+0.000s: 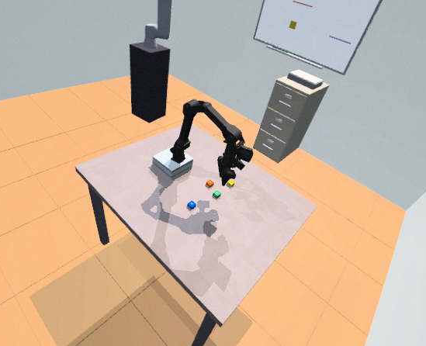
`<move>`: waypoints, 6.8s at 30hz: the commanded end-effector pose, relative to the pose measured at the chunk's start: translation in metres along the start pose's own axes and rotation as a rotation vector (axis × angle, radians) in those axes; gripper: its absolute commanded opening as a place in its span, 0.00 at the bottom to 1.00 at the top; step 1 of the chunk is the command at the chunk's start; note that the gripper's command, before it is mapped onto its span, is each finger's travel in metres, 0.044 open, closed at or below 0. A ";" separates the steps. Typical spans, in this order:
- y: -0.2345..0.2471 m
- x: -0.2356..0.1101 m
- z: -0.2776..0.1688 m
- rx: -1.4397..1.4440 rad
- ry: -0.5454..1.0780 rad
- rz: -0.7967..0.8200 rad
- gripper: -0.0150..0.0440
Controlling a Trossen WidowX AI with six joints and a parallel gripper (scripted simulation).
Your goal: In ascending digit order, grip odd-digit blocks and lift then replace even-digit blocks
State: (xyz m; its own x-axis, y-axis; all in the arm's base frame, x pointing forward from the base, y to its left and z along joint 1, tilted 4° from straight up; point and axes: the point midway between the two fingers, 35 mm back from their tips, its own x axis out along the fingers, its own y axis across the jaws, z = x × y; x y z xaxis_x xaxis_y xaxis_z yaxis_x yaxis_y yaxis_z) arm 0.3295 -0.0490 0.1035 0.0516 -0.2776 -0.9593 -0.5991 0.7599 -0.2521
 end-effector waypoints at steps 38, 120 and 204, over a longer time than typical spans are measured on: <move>-0.011 0.030 -0.092 0.800 0.020 0.250 0.93; 0.034 0.014 0.011 0.800 0.018 0.255 0.93; 0.153 0.098 0.104 0.800 0.015 0.265 0.46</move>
State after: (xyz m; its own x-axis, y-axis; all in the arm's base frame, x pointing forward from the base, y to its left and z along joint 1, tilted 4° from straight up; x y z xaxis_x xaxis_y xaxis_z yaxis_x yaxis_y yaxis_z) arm 0.3264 0.1014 -0.0403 -0.0204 -0.0342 -0.9992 0.1563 0.9870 -0.0370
